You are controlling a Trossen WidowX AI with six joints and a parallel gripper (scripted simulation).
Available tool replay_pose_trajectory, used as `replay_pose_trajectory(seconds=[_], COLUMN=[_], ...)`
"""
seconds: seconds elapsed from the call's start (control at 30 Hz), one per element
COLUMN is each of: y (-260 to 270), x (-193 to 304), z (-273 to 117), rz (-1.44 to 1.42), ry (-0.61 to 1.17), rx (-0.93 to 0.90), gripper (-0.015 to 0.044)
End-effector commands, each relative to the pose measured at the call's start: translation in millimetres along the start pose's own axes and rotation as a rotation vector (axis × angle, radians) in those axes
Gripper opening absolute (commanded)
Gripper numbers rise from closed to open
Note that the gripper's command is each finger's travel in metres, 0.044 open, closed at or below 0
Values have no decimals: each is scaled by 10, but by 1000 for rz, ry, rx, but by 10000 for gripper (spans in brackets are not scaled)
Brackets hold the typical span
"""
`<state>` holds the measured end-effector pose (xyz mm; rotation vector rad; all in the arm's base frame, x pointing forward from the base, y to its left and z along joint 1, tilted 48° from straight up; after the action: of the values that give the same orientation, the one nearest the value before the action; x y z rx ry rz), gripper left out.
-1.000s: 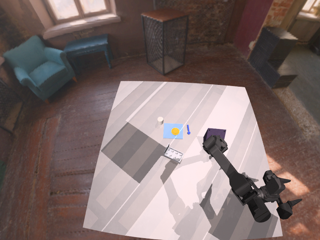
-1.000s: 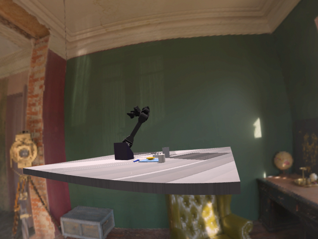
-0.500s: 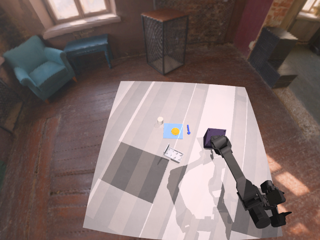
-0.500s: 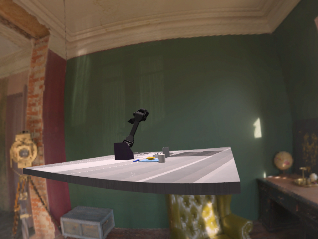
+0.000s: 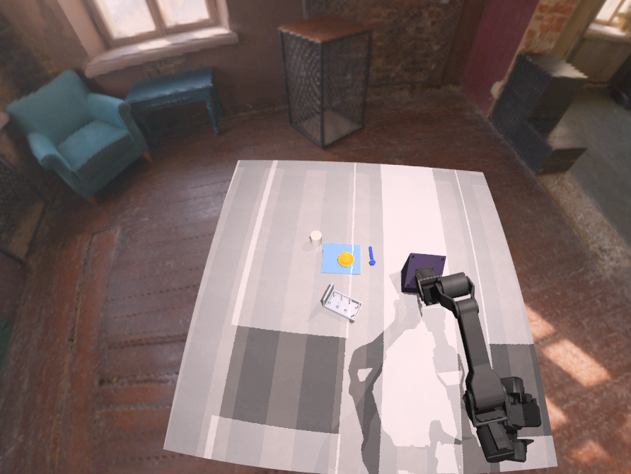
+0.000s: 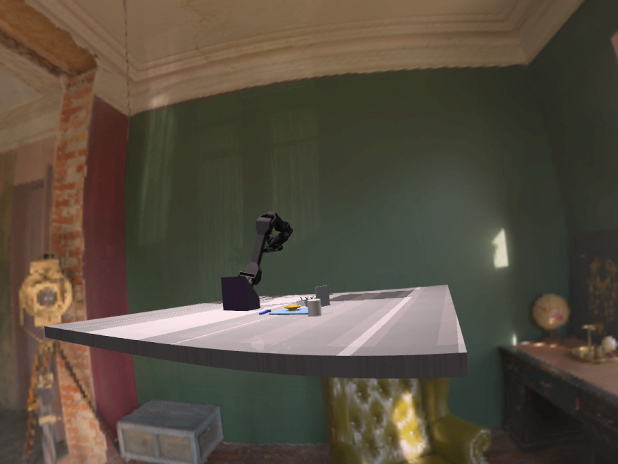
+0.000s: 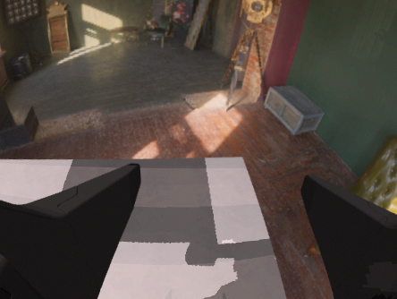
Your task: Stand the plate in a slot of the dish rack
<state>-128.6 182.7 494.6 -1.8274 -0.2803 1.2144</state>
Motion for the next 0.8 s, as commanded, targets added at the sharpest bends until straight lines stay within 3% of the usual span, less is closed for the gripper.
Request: replay_pose_trajectory(seconds=[0.0, 0.37, 0.77], y=[-112, -374, -453], x=[353, 1415, 2470], z=[30, -208, -911], rz=[84, 308, 592], ry=[105, 396, 664], rx=[25, 128, 275], gripper=[400, 400, 400])
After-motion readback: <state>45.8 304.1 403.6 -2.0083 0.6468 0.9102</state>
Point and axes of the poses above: the point midway between the two fingers, 35 mm back from their tips, its own z axis out along the fingers, its own y axis across the jaws, x = y × z, the point moved 1 cm from there along -z, back along the fingers, and after that the axes turned 2 degrees about z, right-handed, at the moved point
